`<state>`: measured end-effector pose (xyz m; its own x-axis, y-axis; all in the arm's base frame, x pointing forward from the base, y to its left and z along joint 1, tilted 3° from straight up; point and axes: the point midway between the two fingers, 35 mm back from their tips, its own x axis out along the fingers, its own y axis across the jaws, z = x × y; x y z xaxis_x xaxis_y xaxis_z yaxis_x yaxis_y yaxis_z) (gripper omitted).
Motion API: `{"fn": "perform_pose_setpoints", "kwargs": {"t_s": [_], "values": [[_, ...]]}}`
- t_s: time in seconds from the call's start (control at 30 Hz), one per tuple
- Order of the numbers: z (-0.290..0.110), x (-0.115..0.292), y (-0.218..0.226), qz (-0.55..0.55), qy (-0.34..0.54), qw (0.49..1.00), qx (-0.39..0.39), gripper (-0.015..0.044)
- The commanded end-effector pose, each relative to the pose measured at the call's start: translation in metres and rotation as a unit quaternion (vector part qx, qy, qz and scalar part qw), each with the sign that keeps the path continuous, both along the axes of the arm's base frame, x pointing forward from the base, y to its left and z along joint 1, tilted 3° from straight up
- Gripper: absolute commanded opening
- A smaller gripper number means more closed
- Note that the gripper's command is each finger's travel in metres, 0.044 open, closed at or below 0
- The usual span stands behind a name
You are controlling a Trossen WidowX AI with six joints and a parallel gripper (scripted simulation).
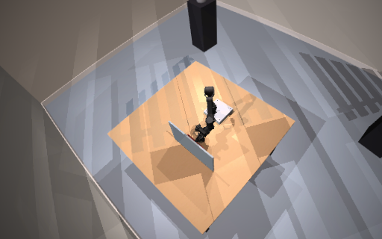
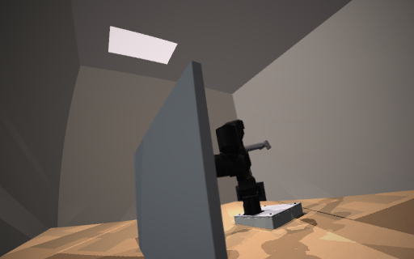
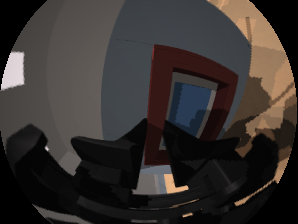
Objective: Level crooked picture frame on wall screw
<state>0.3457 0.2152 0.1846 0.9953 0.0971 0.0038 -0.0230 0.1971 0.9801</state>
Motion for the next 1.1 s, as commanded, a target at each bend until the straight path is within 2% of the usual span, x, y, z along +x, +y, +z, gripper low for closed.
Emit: {"fn": "perform_pose_setpoints", "kwargs": {"t_s": [0.0, 1.07], "values": [[0.0052, -0.0003, -0.0012, 0.002, -0.006, 1.0, 0.007, 0.0], [0.0016, 0.0002, -0.0054, 0.002, -0.006, 1.0, 0.006, 0.0]]}}
